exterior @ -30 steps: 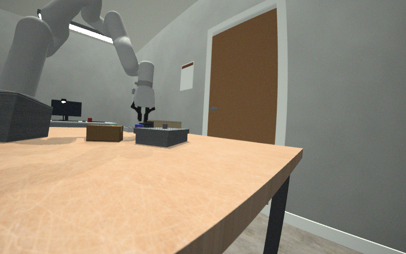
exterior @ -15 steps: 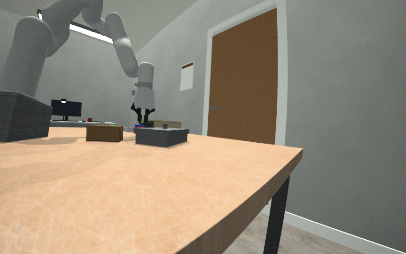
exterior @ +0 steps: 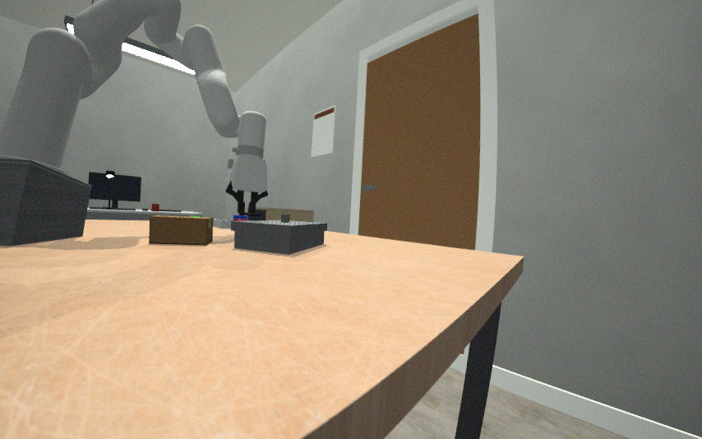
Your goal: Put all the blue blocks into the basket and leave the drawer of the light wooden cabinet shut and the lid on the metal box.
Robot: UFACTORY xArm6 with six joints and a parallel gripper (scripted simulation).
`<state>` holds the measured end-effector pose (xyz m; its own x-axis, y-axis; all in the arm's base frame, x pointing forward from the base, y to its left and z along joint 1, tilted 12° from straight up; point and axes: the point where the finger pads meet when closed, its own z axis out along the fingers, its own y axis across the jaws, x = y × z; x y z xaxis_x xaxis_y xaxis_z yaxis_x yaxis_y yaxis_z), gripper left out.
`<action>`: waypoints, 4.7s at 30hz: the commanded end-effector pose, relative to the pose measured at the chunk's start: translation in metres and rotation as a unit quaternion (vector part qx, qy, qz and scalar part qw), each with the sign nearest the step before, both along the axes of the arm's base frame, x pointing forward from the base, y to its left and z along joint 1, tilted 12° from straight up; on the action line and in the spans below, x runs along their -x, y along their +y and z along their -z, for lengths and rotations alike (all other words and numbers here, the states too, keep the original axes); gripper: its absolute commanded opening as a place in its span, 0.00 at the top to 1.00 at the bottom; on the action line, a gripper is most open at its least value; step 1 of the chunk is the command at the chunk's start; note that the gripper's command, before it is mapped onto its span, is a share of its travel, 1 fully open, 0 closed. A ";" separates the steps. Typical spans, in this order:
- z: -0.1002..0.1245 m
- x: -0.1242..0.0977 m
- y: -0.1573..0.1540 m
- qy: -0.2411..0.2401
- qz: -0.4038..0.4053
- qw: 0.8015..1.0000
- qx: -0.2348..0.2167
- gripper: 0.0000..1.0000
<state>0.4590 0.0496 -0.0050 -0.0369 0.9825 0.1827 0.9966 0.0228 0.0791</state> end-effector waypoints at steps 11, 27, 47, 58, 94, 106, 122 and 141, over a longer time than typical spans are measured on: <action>0.007 -0.002 0.001 -0.002 0.000 1.000 0.000 0.76; 0.009 -0.002 0.002 -0.002 0.000 1.000 0.000 0.76; 0.009 -0.002 0.002 -0.002 0.000 1.000 0.000 1.00; 0.009 -0.002 0.002 -0.002 0.000 1.000 0.000 1.00; 0.010 0.014 0.002 -0.002 0.000 1.000 0.000 1.00; 0.012 0.035 0.001 -0.002 0.000 1.000 0.000 1.00; 0.016 0.070 0.000 -0.002 0.000 1.000 0.000 1.00; 0.018 0.090 0.000 -0.002 0.000 1.000 0.000 1.00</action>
<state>0.3700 0.0497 -0.0239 -0.0369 0.9826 0.1822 0.9966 0.0227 0.0797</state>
